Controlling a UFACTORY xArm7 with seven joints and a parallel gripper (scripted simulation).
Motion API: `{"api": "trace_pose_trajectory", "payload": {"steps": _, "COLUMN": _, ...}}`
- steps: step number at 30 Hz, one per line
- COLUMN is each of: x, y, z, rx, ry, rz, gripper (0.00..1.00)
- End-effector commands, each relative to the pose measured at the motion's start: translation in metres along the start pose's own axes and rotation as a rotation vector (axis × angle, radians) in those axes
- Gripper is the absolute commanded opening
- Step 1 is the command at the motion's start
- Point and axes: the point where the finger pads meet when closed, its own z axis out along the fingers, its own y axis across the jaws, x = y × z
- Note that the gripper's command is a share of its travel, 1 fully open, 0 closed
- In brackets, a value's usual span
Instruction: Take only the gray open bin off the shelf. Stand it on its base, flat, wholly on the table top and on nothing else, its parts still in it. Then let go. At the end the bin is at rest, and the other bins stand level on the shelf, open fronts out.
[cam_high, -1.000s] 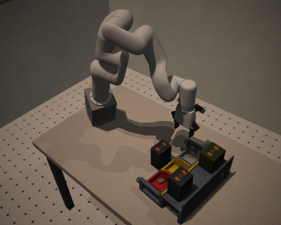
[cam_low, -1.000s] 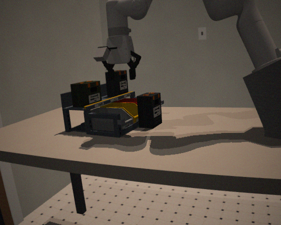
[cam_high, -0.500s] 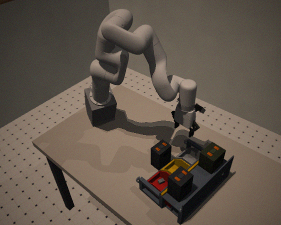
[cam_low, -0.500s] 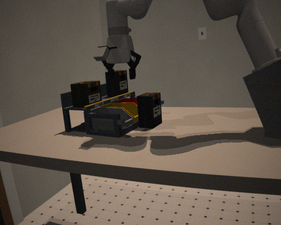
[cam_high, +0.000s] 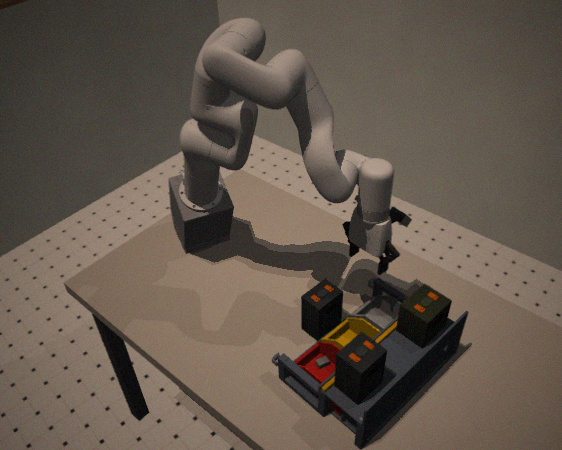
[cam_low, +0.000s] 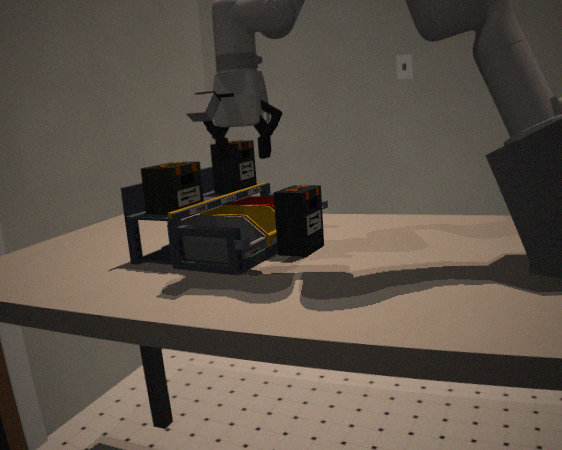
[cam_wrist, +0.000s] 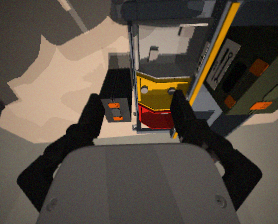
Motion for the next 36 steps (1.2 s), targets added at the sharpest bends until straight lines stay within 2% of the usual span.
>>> {"api": "trace_pose_trajectory", "payload": {"steps": 1, "x": 0.0, "y": 0.001, "z": 0.032, "rx": -0.001, "ry": 0.0, "rz": 0.0, "gripper": 1.0}}
{"api": "trace_pose_trajectory", "payload": {"steps": 3, "x": 0.0, "y": 0.001, "z": 0.054, "rx": -0.001, "ry": 0.0, "rz": 0.0, "gripper": 1.0}}
{"api": "trace_pose_trajectory", "payload": {"steps": 15, "x": 0.0, "y": 0.001, "z": 0.054, "rx": -0.001, "ry": 0.0, "rz": 0.0, "gripper": 1.0}}
{"api": "trace_pose_trajectory", "payload": {"steps": 16, "x": -0.003, "y": -0.005, "z": 0.051, "rx": -0.03, "ry": 0.011, "rz": 0.0, "gripper": 1.0}}
{"api": "trace_pose_trajectory", "payload": {"steps": 20, "x": 0.001, "y": 0.002, "z": 0.094, "rx": 0.0, "ry": 0.0, "rz": 0.0, "gripper": 1.0}}
{"api": "trace_pose_trajectory", "payload": {"steps": 36, "x": 0.001, "y": 0.002, "z": 0.09, "rx": -0.002, "ry": -0.002, "rz": 0.001, "gripper": 1.0}}
